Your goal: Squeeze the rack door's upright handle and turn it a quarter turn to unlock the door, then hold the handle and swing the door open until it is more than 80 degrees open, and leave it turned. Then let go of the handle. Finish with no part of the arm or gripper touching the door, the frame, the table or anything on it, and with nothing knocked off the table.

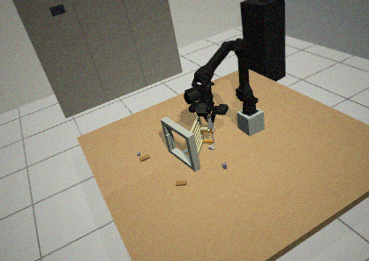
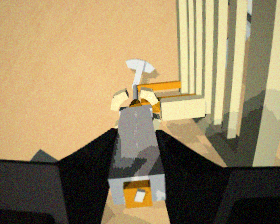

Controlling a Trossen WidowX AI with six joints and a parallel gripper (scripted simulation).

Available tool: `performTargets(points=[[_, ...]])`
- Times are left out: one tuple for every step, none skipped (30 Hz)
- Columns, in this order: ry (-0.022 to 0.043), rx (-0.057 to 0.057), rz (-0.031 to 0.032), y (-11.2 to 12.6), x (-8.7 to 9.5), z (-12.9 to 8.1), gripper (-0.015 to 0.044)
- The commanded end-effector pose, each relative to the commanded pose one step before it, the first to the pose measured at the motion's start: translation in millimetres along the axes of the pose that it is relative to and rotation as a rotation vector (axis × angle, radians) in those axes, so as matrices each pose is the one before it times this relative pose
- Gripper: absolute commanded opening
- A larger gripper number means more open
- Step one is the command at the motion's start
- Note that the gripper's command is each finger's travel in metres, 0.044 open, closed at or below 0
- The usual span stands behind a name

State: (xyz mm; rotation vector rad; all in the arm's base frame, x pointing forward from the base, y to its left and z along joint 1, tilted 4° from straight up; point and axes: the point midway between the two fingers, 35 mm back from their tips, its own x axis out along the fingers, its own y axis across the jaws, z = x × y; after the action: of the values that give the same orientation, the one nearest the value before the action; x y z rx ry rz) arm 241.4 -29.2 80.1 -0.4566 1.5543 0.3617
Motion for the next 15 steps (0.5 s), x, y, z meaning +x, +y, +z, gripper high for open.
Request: performTargets(points=[[-0.00660,0.0755,-0.00120,8.87,-0.16,2.49,0.0010],[-0.00009,0.0131,0.00018,2.07,0.01,0.42,0.0010],[-0.00003,0.0131,0.00017,2.07,0.01,0.37,0.0010],[-0.00003,0.0131,0.00016,2.07,0.01,0.32,0.0010],[-0.00003,0.0131,0.00017,2.05,0.01,0.41,0.0010],[-0.00003,0.0131,0.00017,2.06,0.01,0.36,0.0010],[-0.00002,0.0131,0.00016,2.06,0.01,0.32,0.0010],[-0.00003,0.0131,0.00017,2.05,0.01,0.39,0.0010],[-0.00002,0.0131,0.00017,2.06,0.01,0.35,0.0010],[-0.00002,0.0131,0.00016,2.06,0.01,0.30,0.0010],[-0.00003,0.0131,0.00017,2.05,0.00,0.40,0.0010],[-0.00003,0.0131,0.00017,2.05,0.01,0.35,0.0010],[-0.00002,0.0131,0.00016,2.06,0.01,0.31,0.0010],[-0.00003,0.0130,0.00017,2.04,0.00,0.40,0.0010],[-0.00002,0.0130,0.00017,2.05,0.00,0.35,0.0010]])
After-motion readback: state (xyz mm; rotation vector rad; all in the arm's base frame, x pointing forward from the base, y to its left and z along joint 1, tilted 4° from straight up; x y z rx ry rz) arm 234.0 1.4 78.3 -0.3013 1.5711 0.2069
